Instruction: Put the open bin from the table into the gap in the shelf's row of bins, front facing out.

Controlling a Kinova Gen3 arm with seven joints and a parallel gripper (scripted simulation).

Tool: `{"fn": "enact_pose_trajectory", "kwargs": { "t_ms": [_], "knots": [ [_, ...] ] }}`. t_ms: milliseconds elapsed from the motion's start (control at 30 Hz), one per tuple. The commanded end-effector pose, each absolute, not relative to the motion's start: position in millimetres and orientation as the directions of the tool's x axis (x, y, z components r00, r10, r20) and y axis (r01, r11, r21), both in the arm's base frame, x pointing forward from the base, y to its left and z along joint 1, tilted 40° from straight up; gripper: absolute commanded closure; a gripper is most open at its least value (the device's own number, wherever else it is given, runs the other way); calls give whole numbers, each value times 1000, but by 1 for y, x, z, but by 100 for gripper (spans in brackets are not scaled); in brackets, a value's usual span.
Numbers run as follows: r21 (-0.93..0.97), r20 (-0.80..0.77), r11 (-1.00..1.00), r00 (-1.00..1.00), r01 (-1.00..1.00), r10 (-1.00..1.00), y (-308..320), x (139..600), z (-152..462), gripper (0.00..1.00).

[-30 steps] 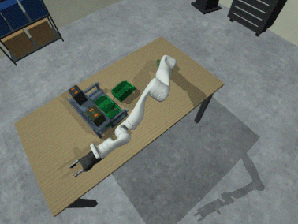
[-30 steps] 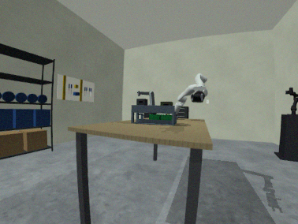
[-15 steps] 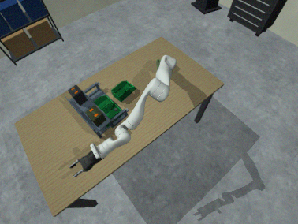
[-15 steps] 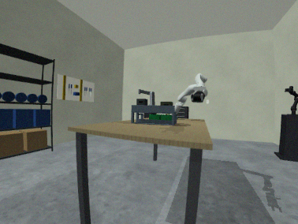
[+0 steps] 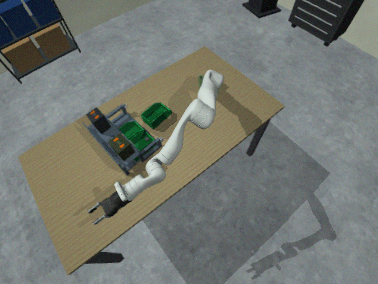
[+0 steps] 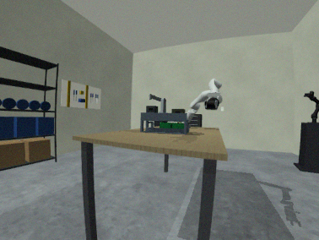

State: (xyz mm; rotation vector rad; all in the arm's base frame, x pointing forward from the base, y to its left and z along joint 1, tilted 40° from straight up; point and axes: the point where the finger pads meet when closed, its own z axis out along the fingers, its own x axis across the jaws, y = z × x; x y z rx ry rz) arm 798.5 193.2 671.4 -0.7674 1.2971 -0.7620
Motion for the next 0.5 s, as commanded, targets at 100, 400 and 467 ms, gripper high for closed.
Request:
{"fn": "enact_pose_trajectory", "kwargs": {
  "t_ms": [100, 400, 467],
  "knots": [
    [-831, -545, 552, 109, 62, -832, 189, 798, 673, 0],
    [-825, -553, 561, 103, 64, -826, 184, 799, 672, 0],
    [-825, -553, 561, 103, 64, -826, 184, 799, 672, 0]
  ]
}}
